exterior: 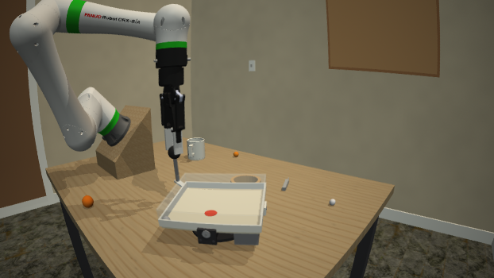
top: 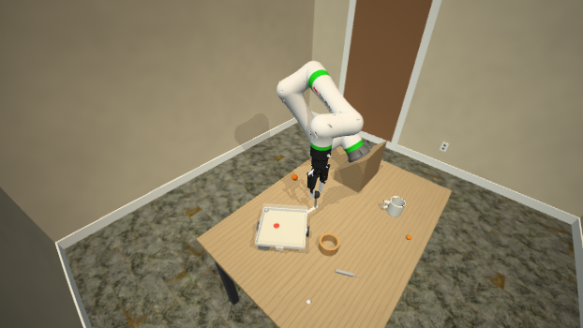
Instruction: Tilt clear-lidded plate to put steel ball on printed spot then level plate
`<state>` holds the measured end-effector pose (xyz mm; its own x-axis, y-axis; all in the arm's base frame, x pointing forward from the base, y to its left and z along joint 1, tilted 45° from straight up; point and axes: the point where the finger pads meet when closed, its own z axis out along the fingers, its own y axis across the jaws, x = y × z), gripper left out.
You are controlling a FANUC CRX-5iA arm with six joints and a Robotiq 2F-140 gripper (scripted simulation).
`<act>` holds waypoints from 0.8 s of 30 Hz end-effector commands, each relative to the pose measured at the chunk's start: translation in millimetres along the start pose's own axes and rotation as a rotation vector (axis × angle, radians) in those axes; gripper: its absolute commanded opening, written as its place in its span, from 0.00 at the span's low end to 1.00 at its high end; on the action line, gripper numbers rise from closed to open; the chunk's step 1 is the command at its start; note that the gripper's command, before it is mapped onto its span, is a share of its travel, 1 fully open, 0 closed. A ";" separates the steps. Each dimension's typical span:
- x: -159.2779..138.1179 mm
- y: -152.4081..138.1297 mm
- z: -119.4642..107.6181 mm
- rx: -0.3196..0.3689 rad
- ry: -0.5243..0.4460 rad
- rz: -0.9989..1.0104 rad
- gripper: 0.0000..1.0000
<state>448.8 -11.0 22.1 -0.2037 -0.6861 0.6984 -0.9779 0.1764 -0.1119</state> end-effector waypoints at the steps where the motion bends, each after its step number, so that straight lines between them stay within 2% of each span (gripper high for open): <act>1: -0.1 -0.1 -0.2 0.000 0.000 0.000 0.42; 24: -0.1 -0.1 11.9 0.000 0.000 0.000 0.42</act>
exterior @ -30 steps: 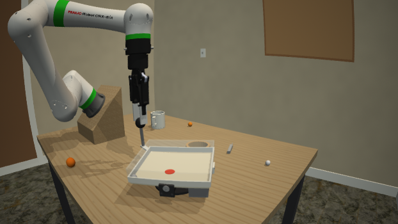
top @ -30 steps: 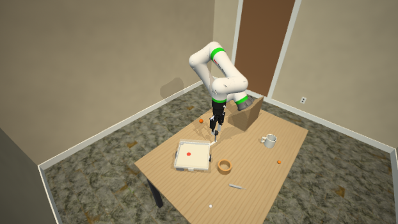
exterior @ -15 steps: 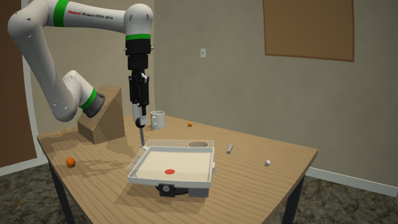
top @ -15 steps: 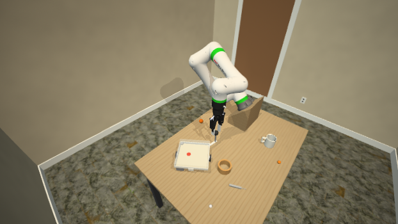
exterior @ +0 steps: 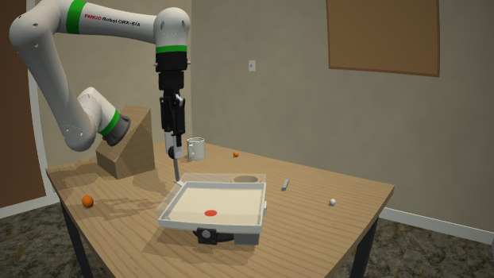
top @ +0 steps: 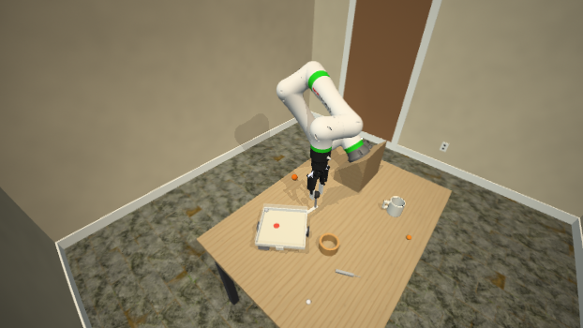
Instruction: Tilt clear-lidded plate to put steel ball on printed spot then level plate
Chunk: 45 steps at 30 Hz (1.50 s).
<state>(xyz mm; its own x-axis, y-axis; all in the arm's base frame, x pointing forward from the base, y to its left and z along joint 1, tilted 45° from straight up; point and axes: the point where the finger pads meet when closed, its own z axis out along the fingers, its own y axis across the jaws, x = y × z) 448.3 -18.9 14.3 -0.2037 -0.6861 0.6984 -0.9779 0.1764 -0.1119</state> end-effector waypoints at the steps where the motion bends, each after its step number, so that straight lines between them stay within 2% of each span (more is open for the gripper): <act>1: -0.1 -0.1 1.8 0.000 0.000 0.000 0.42; 24: -0.1 -0.1 21.1 0.000 0.000 0.000 0.42; 45: -0.1 -0.1 23.6 0.000 0.000 0.000 0.42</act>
<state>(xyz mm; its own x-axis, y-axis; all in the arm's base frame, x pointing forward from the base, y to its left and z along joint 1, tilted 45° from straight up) 447.2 -35.7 -2.6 -0.2037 -0.6861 0.6984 -0.9779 0.1764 -0.1119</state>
